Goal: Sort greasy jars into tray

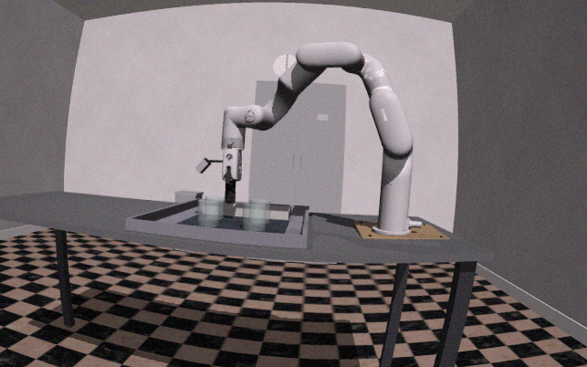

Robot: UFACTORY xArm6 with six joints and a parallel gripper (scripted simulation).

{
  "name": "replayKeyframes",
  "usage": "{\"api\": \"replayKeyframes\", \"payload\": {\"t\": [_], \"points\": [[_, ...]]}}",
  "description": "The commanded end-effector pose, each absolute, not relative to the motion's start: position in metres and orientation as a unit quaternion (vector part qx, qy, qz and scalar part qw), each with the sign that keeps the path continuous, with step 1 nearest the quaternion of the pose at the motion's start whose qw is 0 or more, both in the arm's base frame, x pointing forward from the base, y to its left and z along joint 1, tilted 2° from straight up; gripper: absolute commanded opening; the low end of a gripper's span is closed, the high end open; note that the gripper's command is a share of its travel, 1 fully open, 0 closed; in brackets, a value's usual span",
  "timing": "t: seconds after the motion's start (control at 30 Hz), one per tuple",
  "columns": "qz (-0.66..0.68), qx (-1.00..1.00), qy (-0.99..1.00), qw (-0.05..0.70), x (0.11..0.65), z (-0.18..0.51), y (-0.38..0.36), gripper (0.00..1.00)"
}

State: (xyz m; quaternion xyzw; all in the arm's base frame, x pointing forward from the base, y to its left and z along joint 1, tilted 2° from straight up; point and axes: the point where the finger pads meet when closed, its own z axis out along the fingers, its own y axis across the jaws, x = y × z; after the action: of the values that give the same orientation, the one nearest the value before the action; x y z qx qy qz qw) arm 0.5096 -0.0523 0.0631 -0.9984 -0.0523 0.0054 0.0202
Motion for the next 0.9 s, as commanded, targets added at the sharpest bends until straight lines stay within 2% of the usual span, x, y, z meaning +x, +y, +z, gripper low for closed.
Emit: {"api": "replayKeyframes", "payload": {"t": [0.0,0.87], "points": [[0.003,-0.998,-0.052,0.020,0.5115,0.0650,-0.0525,0.00],[0.003,-0.998,-0.052,0.020,0.5147,0.0650,-0.0522,0.00]]}}
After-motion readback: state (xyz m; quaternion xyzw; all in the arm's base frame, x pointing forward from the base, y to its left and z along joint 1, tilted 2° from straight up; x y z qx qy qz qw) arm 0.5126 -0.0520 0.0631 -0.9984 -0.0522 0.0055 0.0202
